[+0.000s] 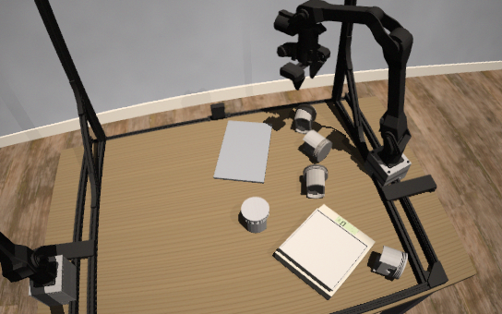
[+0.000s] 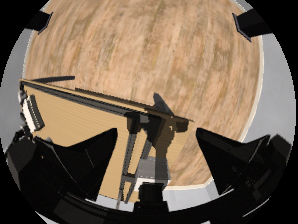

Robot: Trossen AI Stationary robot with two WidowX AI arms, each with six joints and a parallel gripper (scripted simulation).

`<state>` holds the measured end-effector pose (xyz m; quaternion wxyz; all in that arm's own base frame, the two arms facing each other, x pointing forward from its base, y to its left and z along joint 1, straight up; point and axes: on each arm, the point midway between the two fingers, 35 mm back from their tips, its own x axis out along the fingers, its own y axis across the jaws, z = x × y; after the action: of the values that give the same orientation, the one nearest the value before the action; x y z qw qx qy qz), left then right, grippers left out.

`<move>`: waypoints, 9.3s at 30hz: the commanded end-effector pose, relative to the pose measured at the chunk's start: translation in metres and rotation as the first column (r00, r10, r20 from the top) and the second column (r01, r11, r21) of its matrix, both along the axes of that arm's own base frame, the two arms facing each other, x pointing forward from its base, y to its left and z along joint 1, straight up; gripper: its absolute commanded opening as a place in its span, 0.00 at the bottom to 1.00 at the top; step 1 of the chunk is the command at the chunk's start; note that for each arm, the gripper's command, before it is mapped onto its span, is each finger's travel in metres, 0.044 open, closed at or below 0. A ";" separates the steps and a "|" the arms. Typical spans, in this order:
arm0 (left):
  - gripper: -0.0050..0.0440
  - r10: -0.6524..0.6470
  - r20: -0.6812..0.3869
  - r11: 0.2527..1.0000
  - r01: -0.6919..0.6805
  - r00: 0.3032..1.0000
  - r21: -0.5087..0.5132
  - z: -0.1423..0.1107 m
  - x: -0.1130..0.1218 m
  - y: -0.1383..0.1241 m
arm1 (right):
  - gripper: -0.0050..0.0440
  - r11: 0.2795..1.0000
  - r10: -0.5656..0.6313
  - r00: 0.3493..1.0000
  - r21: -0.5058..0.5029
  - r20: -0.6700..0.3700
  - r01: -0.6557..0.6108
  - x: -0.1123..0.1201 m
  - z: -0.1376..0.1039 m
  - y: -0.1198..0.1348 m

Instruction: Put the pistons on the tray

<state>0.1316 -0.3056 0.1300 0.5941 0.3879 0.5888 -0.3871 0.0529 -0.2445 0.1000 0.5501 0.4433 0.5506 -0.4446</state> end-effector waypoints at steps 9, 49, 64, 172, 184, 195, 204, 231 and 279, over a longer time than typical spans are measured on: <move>0.87 0.003 -0.011 1.000 -0.003 1.000 0.003 -0.003 -0.002 0.003 | 1.00 1.000 0.001 1.000 0.001 0.002 -0.001 0.000 0.000 0.000; 0.87 0.579 -0.008 0.815 -0.579 0.815 0.003 -0.002 0.126 0.127 | 1.00 1.000 0.001 1.000 0.001 0.002 -0.001 0.000 0.000 0.000; 0.87 0.744 -0.008 0.668 -0.744 0.668 0.005 -0.002 0.152 0.186 | 1.00 1.000 0.001 1.000 0.001 0.002 -0.001 0.000 0.000 0.000; 0.87 0.616 -0.068 -0.786 -0.618 -0.785 0.014 -0.003 0.038 0.570 | 1.00 1.000 0.001 1.000 0.001 0.002 -0.001 0.000 0.000 0.000; 0.87 0.388 -0.117 -0.918 -0.394 -0.914 0.035 -0.003 0.038 0.570 | 1.00 1.000 0.001 1.000 0.001 0.002 -0.001 0.000 0.000 0.000; 0.87 0.160 -0.154 -0.983 -0.171 -0.975 0.064 -0.003 0.038 0.570 | 1.00 1.000 0.001 1.000 0.001 0.002 -0.001 0.000 0.000 0.000; 0.87 -0.078 -0.184 -0.993 0.060 -0.980 0.101 -0.003 0.038 0.570 | 1.00 1.000 0.001 1.000 0.001 0.002 -0.001 0.000 0.000 0.000; 0.87 -0.267 -0.200 -0.960 0.244 -0.943 0.135 -0.032 0.038 0.570 | 1.00 1.000 0.001 1.000 0.001 0.002 -0.001 0.000 0.000 0.000; 0.87 -0.267 -0.198 -0.960 0.241 -0.943 0.145 -0.096 0.042 0.566 | 1.00 1.000 0.001 1.000 0.001 0.002 -0.001 0.000 0.000 0.000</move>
<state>0.1733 0.2649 0.0426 -0.3199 0.7146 -0.2924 -0.5490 0.0529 -0.2445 0.1000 0.5502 0.4433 0.5506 -0.4446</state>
